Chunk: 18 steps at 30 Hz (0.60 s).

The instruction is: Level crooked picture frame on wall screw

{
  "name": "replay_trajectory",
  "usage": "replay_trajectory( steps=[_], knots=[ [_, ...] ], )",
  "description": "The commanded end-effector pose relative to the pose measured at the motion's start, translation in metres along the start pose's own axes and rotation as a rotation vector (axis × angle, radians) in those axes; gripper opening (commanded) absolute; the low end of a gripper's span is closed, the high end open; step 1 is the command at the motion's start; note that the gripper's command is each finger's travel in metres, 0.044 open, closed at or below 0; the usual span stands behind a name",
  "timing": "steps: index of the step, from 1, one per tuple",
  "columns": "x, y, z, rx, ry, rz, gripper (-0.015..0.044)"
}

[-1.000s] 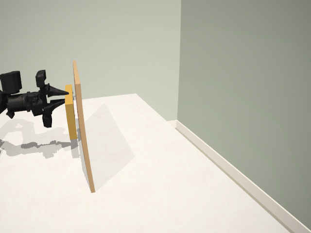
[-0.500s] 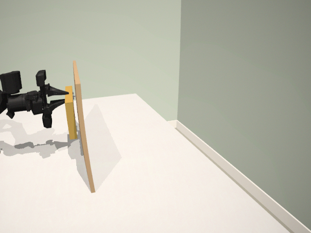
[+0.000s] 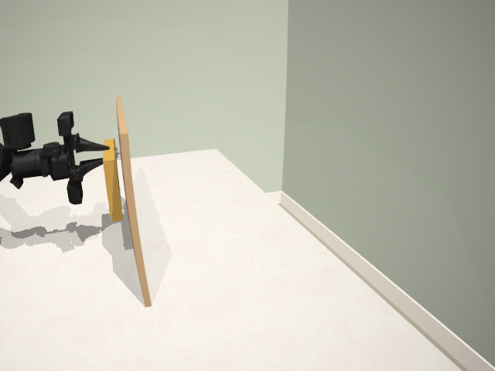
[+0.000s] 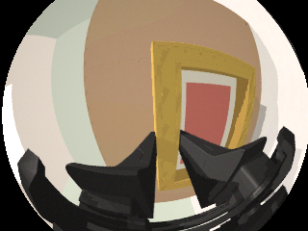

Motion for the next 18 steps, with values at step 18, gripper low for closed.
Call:
replay_trajectory(
  steps=[18],
  knots=[
    [0.0, -0.061, 0.005, 0.002, 0.077, -0.002, 0.026]
  ],
)
Point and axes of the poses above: the point midway between the two fingers, 35 mm back from their tips, its own y axis out along the fingers, its own z axis across the jaws, x = y × z, the point moved 1 cm from there along -y, back along the fingers, and after that the axes turned 9 degrees about y, right-handed, at the moved point
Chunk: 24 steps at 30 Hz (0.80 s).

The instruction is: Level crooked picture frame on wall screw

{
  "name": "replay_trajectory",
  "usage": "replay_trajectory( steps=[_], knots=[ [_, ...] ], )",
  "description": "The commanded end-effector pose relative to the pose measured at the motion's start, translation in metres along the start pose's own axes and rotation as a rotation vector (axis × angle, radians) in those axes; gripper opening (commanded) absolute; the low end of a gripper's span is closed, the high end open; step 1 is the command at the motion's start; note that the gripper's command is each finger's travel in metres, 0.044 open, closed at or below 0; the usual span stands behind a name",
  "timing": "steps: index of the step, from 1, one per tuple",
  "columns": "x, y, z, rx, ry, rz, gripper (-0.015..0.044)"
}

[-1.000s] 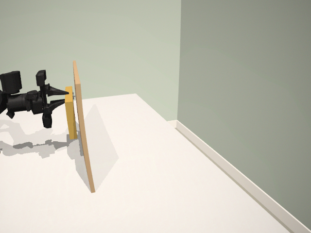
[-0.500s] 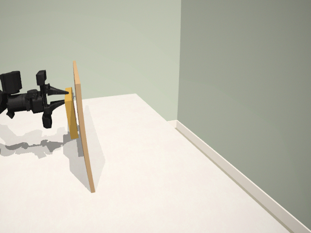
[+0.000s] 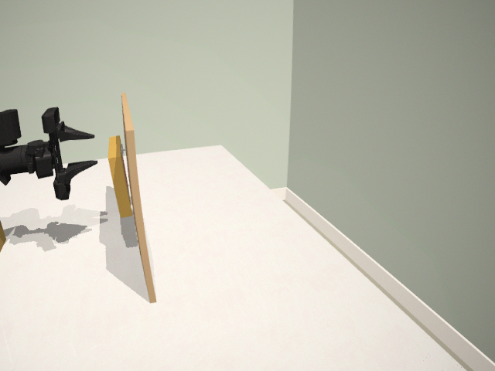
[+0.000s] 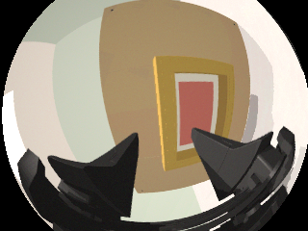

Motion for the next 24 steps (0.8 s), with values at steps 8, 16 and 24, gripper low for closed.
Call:
replay_trajectory(
  steps=[8, 16, 24],
  knots=[
    [0.001, -0.053, -0.009, 0.001, 0.067, -0.004, 0.026],
    [0.022, -0.084, 0.016, -0.002, 0.164, -0.003, 0.026],
    [0.026, -0.127, 0.028, -0.006, 0.273, -0.003, 0.026]
  ],
)
Point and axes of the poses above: the point midway between the two fingers, 35 mm back from their tips, its own y axis out along the fingers, its own z axis across the jaws, x = y × z, the point moved 1 cm from there along -y, back along the fingers, and after that the axes turned 9 degrees about y, right-handed, at the moved point
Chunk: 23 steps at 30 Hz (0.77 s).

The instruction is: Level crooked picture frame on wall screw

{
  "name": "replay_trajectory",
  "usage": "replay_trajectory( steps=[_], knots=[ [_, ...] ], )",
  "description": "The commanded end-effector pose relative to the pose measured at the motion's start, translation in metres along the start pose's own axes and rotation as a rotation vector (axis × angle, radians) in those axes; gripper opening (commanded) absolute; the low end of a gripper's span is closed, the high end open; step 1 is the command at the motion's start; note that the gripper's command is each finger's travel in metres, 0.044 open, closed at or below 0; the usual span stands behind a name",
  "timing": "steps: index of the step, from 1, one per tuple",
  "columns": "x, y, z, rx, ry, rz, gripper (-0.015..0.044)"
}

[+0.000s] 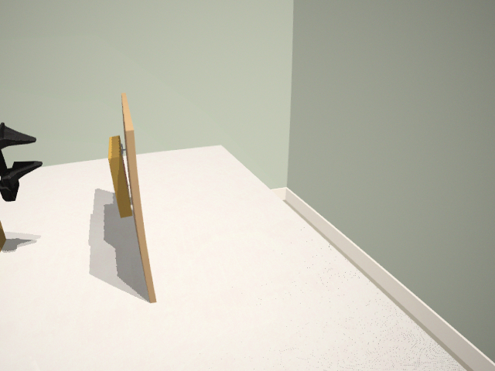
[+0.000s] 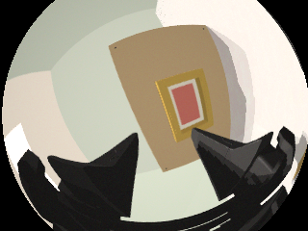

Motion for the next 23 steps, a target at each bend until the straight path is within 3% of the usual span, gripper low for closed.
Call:
replay_trajectory(
  steps=[1, 5, 23],
  knots=[
    [-0.003, -0.017, 0.002, 0.0, 0.042, 0.005, 0.026],
    [-0.008, -0.034, 0.0, -0.002, 0.088, 0.005, 0.026],
    [-0.008, -0.034, 0.0, -0.002, 0.09, 0.005, 0.026]
  ],
)
Point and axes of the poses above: the point midway between the two fingers, 35 mm back from their tips, its own y axis out along the fingers, its own z axis across the jaws, x = y × z, the point moved 1 cm from there along -y, back along the fingers, and after that the axes turned 9 degrees about y, right-handed, at the moved point
